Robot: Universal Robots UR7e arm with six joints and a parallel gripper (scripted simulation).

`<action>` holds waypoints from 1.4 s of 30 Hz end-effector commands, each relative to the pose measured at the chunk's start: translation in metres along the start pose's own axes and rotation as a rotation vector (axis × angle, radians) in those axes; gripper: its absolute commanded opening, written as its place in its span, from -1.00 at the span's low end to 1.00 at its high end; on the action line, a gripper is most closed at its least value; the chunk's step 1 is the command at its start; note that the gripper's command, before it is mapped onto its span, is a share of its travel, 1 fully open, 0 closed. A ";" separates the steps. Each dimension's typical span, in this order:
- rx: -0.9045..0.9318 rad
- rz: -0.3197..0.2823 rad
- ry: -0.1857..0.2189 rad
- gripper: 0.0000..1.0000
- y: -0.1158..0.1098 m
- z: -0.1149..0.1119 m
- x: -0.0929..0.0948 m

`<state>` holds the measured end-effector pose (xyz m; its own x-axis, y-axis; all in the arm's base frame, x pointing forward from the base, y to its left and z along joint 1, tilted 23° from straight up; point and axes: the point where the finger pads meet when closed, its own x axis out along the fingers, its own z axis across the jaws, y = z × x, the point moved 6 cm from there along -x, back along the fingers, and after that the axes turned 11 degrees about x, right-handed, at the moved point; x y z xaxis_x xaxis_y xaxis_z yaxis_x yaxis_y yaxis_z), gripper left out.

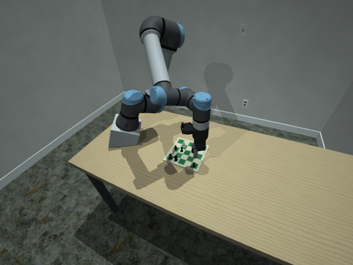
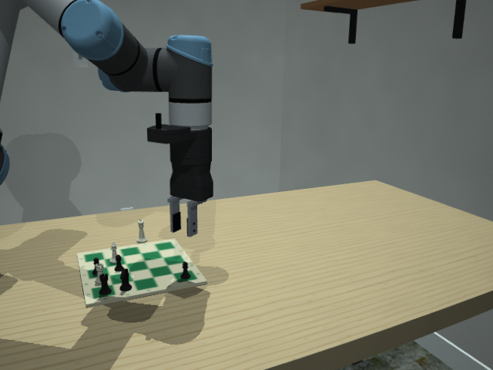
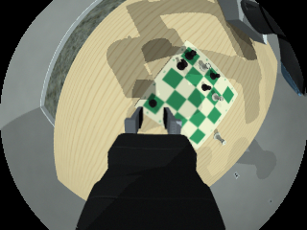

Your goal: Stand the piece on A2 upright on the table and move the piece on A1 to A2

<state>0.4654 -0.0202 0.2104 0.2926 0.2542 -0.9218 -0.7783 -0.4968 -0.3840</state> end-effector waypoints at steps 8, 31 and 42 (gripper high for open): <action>0.000 -0.001 0.001 0.36 0.000 0.000 0.000; -0.001 -0.001 0.001 0.36 0.000 -0.001 0.016; -0.001 -0.001 0.001 0.36 0.000 -0.001 0.031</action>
<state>0.4722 -0.0148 0.1887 0.2923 0.2544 -0.9219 -0.7780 -0.4973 -0.3839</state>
